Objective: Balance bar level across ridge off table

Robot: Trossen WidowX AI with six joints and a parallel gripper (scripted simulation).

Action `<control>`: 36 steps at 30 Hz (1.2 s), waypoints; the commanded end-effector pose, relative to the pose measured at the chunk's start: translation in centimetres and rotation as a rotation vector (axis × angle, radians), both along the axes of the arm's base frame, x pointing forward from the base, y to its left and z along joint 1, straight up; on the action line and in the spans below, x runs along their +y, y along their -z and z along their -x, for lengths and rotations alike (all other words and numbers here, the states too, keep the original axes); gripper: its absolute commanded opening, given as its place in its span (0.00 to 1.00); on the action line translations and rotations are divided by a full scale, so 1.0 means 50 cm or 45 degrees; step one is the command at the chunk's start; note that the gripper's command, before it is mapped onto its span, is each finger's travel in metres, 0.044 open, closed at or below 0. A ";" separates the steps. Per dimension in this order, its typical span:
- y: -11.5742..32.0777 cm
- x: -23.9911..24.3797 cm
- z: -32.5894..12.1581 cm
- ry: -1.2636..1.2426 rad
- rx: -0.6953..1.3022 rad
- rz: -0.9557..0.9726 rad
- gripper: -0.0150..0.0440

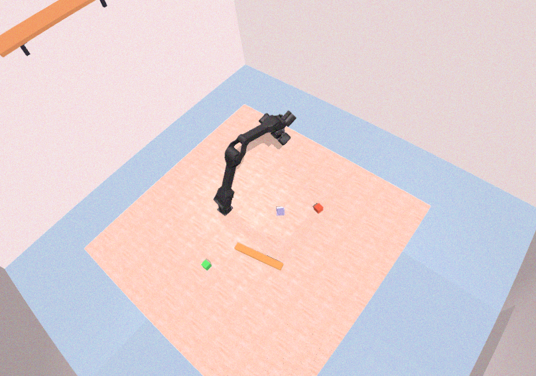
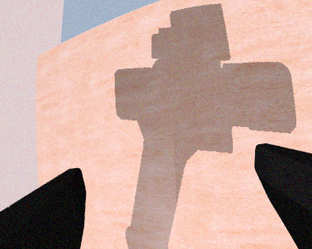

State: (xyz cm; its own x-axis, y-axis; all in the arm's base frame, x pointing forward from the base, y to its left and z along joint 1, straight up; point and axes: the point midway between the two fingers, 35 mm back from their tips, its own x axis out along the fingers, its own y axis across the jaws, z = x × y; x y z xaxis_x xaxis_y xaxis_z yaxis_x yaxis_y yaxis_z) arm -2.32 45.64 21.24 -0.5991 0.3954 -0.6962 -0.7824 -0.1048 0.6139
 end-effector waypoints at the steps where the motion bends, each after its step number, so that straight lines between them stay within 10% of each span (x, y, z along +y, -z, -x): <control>1: 0.003 -0.009 -0.056 0.072 -0.018 0.009 0.79; 36: 0.068 -0.194 -0.511 0.695 -0.265 0.156 0.79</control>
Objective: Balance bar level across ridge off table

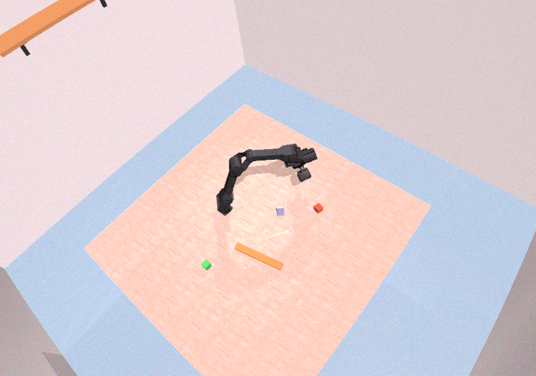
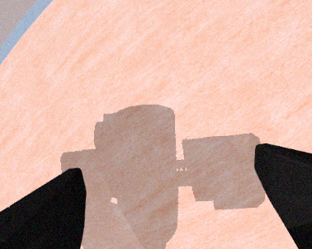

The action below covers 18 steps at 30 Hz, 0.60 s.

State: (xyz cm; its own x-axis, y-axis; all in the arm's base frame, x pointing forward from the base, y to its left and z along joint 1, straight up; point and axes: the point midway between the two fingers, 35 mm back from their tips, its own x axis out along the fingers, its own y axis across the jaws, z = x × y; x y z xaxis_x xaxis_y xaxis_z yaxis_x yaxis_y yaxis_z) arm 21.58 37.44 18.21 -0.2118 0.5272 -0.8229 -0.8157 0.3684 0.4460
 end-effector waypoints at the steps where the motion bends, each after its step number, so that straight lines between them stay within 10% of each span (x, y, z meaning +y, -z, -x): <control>1: 0.007 -0.038 -0.044 0.064 -0.028 0.029 0.79; 18: 0.030 -0.205 -0.187 0.301 -0.118 0.149 0.79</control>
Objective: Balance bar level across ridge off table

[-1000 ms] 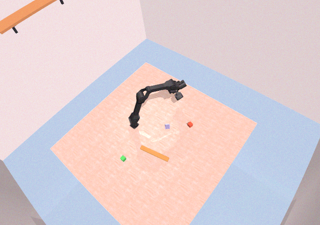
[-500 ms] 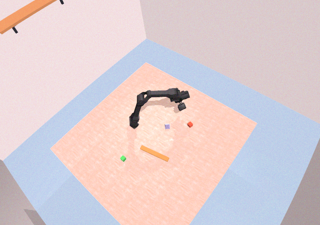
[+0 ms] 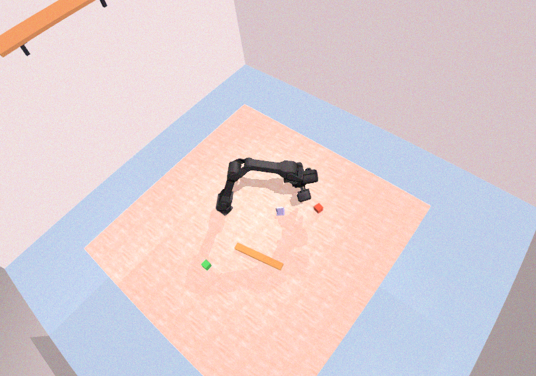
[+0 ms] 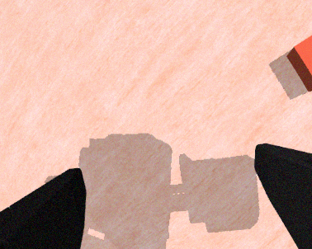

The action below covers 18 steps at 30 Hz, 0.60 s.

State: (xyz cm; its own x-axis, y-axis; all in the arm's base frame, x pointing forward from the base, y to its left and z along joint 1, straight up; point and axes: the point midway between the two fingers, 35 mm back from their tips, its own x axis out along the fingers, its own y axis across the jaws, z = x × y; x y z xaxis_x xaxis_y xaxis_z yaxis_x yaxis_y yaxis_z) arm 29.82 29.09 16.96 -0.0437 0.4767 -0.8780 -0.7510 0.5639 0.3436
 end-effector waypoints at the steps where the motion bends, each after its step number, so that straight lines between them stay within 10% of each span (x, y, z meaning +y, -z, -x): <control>1: 0.007 -0.050 -0.029 0.057 -0.022 0.045 0.79; 18: 0.039 -0.256 -0.125 0.287 -0.063 0.220 0.79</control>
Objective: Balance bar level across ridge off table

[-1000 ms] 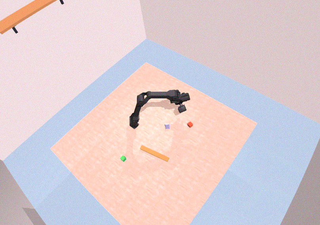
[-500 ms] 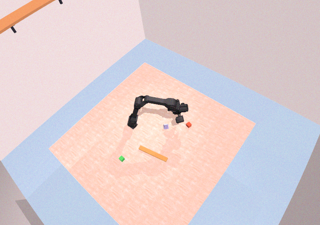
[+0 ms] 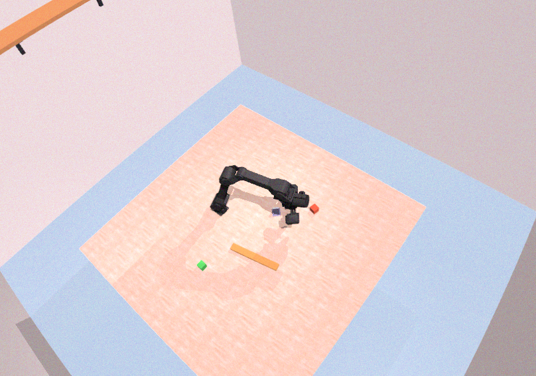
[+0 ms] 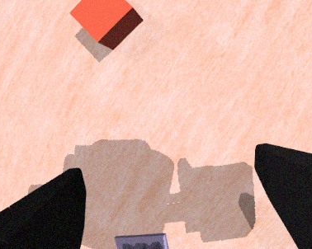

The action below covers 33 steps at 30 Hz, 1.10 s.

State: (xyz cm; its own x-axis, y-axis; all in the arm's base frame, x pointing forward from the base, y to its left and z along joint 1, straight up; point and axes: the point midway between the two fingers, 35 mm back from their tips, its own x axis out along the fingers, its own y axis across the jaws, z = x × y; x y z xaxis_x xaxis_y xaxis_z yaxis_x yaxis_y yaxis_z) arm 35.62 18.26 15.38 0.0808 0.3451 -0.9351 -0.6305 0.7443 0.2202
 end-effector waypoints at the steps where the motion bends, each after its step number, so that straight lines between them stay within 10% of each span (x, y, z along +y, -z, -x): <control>1: 0.009 -0.051 -0.012 0.040 -0.006 0.051 0.79; 33: 0.054 -0.466 -0.015 0.498 0.111 0.363 0.79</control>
